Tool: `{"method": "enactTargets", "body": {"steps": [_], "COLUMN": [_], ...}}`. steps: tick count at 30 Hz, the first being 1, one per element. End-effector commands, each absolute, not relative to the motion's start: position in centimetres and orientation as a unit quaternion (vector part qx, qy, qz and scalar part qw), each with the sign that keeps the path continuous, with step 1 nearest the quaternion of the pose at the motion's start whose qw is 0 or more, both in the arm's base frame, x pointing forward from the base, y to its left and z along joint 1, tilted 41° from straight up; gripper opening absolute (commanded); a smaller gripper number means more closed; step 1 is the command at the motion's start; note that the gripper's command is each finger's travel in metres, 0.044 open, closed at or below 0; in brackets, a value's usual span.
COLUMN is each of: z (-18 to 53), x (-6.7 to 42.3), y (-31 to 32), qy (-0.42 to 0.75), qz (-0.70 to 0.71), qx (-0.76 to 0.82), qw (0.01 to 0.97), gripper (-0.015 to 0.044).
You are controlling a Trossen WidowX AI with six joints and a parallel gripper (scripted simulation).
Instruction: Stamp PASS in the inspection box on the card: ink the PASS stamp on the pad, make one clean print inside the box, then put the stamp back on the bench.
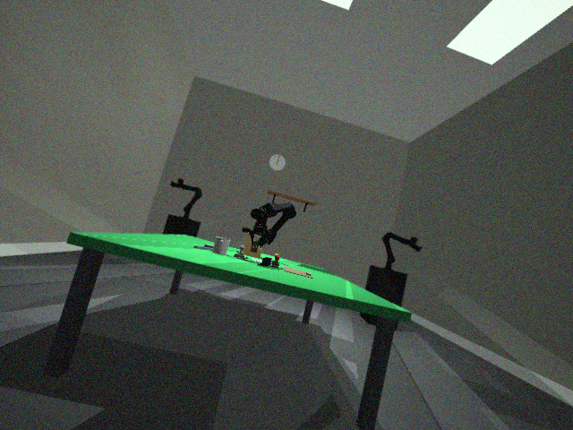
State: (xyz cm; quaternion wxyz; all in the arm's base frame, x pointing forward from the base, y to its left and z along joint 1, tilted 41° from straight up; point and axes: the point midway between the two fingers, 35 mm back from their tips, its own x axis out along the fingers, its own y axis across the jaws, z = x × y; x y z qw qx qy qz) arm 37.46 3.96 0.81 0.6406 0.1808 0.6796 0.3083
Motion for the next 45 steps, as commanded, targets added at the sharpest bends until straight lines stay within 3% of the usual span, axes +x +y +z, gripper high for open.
{"method": "enactTargets", "body": {"steps": [1,25,37,45], "z": [1.0,1.8,-2.7,-3.0], "x": [37.5,37.5,33.2,32.9], "y": [3.7,2.8,-3.4,-3.7], "qy": [0.679,0.679,0.680,0.680], "qz": [0.308,0.308,0.306,0.306], "qx": [0.178,0.177,0.176,0.176], "qw": [0.643,0.642,0.642,0.642], "gripper": [0.0000,0.0000,0.0000,0.0000]}}
